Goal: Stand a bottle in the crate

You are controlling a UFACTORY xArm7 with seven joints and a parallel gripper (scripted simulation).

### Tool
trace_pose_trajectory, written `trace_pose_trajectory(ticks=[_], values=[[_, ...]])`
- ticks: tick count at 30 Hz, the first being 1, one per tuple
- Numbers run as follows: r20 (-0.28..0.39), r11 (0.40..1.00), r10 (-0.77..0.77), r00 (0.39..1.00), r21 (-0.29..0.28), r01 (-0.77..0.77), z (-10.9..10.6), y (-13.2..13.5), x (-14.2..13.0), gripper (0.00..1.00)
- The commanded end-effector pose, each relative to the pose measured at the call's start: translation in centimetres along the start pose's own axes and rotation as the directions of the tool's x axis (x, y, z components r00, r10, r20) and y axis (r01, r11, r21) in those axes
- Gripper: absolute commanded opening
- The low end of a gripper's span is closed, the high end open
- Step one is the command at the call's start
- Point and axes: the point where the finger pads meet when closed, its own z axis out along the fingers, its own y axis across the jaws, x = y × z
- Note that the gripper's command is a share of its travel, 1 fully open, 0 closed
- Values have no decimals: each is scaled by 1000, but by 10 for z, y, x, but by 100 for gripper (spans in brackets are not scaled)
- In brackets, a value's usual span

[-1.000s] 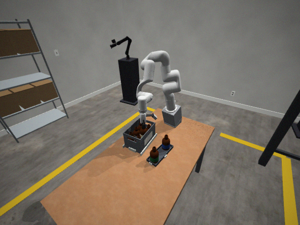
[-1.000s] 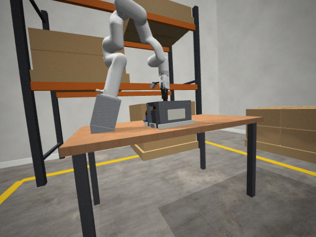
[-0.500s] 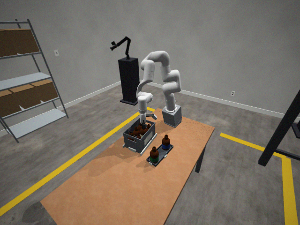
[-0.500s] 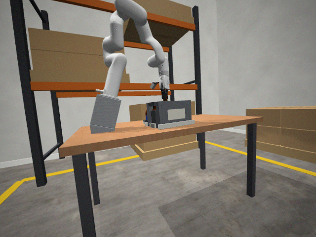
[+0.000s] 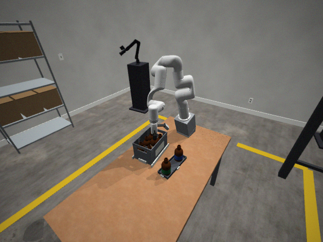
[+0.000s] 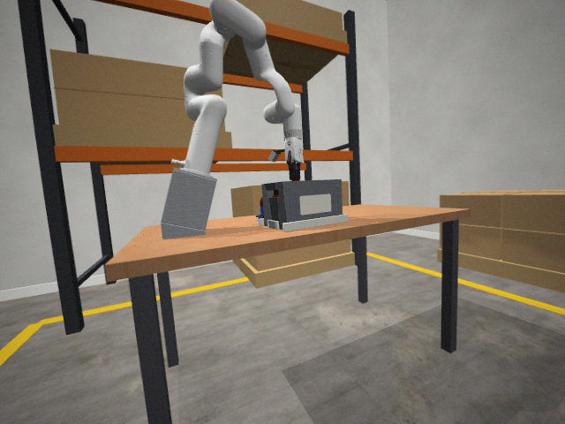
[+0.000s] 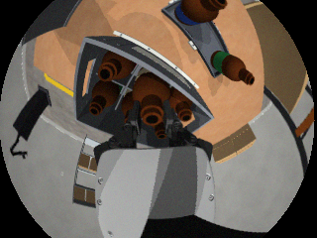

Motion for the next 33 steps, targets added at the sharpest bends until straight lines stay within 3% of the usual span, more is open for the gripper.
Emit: trace_pose_trajectory(ticks=[1,33], values=[[1,1000,0,1000,-2,0,6,1,-1,0],[1,1000,0,1000,-2,0,26,1,-1,0]])
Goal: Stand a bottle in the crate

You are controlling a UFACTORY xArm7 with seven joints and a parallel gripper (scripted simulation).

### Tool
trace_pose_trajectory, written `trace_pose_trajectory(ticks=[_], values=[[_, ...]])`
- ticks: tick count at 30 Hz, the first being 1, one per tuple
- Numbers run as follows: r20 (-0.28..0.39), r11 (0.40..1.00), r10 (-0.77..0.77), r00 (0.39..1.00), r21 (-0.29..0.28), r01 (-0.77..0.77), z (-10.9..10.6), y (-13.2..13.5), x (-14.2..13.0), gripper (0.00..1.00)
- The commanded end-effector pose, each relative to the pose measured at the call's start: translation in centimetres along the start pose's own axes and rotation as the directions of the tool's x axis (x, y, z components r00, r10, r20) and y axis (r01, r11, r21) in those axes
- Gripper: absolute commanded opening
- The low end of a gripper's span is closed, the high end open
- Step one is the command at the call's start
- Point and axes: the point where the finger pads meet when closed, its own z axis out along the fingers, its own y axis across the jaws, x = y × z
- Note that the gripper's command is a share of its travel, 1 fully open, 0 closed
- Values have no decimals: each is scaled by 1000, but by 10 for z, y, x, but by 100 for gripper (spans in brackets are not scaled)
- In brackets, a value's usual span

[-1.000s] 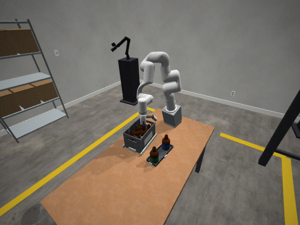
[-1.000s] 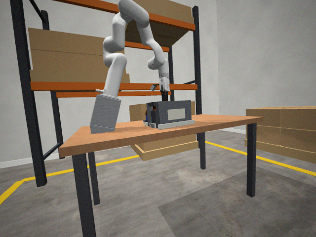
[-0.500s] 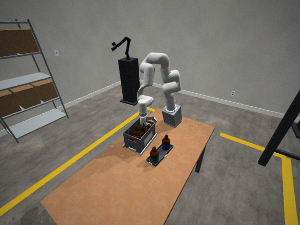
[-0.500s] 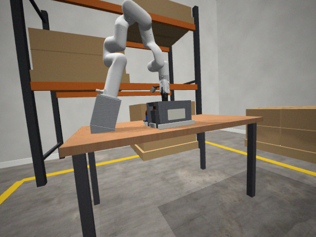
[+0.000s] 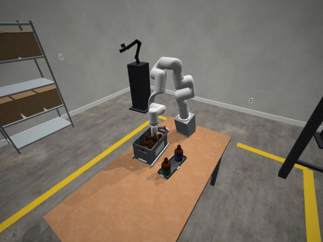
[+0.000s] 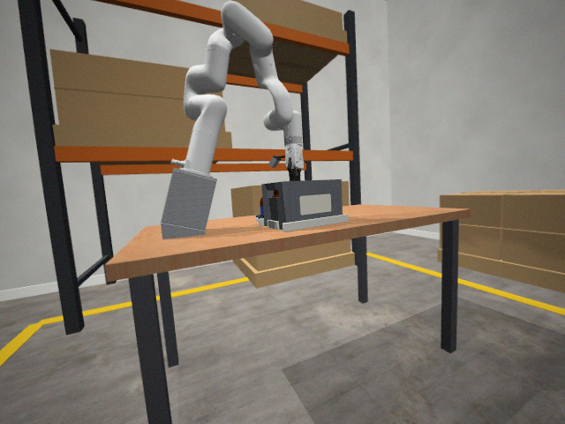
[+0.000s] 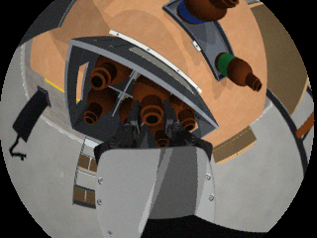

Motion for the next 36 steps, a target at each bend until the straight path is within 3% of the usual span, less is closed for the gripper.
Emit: trace_pose_trajectory(ticks=[1,36], values=[[1,1000,0,1000,-2,0,0,1,-1,0],[1,1000,0,1000,-2,0,4,1,-1,0]])
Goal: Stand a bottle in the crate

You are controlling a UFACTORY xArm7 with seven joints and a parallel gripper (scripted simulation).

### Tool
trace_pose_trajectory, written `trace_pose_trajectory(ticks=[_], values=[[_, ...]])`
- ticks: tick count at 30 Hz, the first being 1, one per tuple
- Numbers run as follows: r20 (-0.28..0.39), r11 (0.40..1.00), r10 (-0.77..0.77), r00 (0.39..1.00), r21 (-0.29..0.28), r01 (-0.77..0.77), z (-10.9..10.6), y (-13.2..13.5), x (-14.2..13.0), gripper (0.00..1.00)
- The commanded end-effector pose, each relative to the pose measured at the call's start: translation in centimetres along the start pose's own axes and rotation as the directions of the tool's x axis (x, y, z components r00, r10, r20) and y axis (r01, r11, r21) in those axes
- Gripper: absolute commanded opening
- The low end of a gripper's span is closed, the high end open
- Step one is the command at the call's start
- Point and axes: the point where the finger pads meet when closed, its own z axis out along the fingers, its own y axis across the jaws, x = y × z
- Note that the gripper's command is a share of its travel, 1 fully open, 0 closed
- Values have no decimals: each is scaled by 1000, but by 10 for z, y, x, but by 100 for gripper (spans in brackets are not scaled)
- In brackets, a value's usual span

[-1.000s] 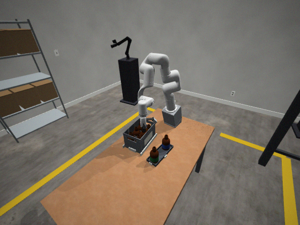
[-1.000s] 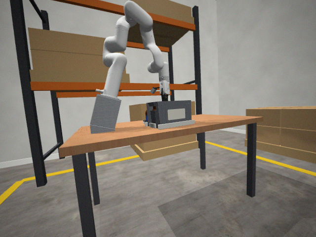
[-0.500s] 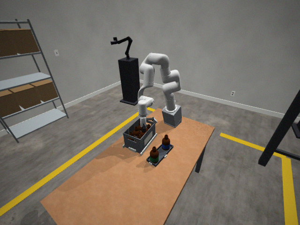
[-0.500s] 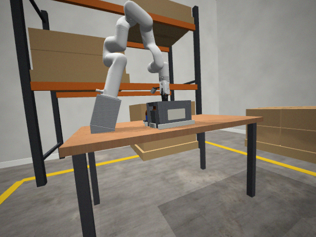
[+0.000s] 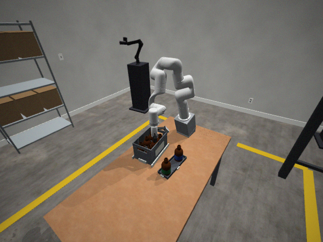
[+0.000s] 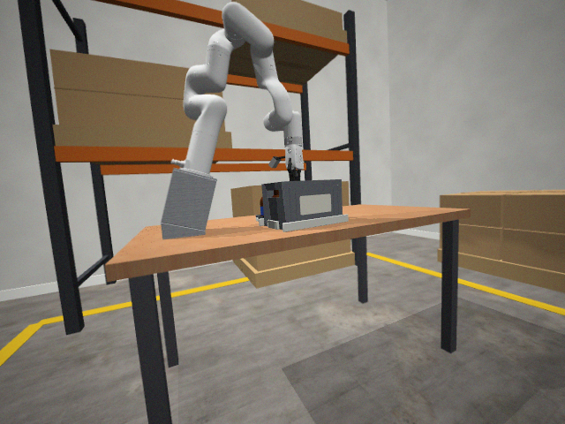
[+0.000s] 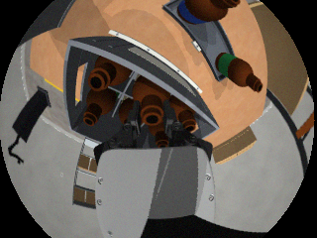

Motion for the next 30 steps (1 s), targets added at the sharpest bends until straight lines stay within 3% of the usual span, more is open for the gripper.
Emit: trace_pose_trajectory(ticks=[1,30], values=[[1,1000,0,1000,-2,0,2,1,-1,0],[1,1000,0,1000,-2,0,13,1,-1,0]])
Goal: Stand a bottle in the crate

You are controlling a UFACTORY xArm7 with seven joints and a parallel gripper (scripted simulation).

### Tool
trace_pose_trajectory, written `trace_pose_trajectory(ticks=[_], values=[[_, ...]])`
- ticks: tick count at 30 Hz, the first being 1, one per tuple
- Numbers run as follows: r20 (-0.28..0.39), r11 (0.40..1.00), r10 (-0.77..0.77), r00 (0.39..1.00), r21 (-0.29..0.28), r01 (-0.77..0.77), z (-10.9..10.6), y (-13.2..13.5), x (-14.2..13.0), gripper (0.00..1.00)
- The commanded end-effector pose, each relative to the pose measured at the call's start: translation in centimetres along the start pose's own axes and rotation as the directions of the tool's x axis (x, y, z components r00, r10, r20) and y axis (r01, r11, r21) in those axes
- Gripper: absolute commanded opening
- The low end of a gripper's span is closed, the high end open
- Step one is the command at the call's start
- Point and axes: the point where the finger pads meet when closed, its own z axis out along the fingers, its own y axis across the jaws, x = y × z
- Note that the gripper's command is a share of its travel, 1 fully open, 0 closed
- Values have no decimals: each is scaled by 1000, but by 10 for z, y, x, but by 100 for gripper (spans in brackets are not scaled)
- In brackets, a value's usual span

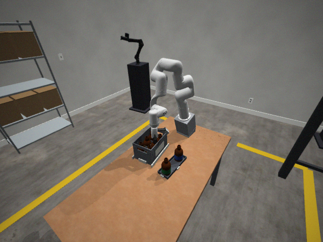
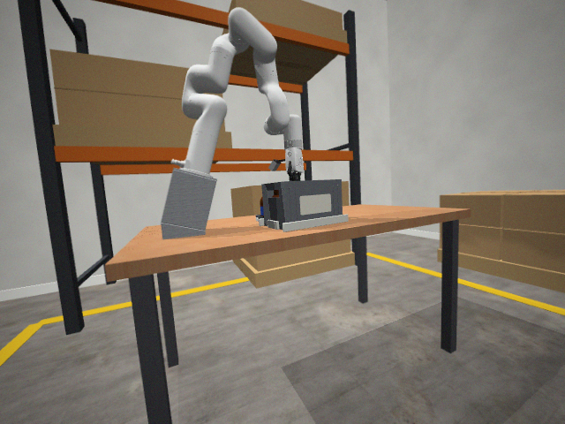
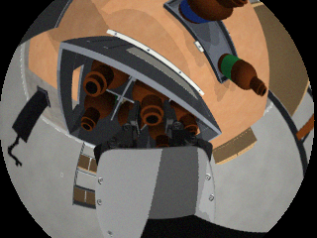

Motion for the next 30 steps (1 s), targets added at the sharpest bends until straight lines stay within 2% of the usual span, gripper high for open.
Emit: trace_pose_trajectory(ticks=[1,30], values=[[-3,1000,0,1000,-5,0,1,1,-1,0],[-2,1000,0,1000,-5,0,4,1,-1,0]])
